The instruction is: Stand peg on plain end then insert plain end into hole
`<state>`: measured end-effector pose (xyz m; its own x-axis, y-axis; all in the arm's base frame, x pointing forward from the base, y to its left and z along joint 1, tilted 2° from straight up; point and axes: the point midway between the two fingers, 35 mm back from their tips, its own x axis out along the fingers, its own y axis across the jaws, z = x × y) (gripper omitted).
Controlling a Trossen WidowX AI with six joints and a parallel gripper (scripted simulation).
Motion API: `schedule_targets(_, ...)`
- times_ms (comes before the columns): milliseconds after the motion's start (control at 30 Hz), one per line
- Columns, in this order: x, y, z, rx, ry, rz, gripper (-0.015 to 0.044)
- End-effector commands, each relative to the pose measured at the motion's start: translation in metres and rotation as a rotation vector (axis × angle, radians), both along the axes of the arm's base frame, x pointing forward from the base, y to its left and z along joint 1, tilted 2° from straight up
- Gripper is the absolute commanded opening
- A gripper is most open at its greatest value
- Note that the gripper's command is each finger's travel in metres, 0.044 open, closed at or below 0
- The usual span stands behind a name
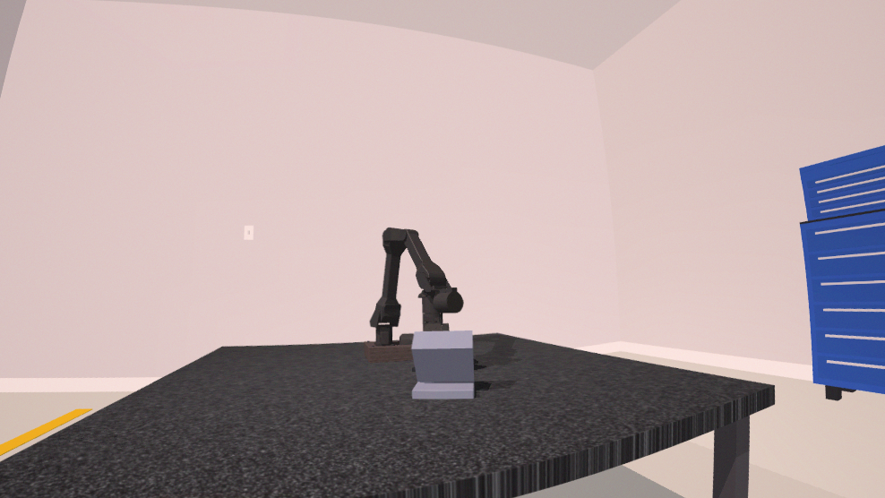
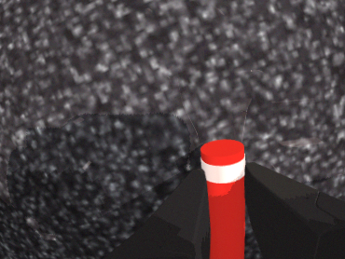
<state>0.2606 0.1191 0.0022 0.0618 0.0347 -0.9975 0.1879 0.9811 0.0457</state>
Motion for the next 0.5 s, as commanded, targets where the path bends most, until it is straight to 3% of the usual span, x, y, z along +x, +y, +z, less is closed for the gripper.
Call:
schedule_targets(0, -0.0017, 0.0, 0.004, -0.009, -0.046, -0.003, 0.005)
schedule_targets(467, -0.0074, 0.0009, 0.0114, -0.031, -0.164, -0.008, 0.005)
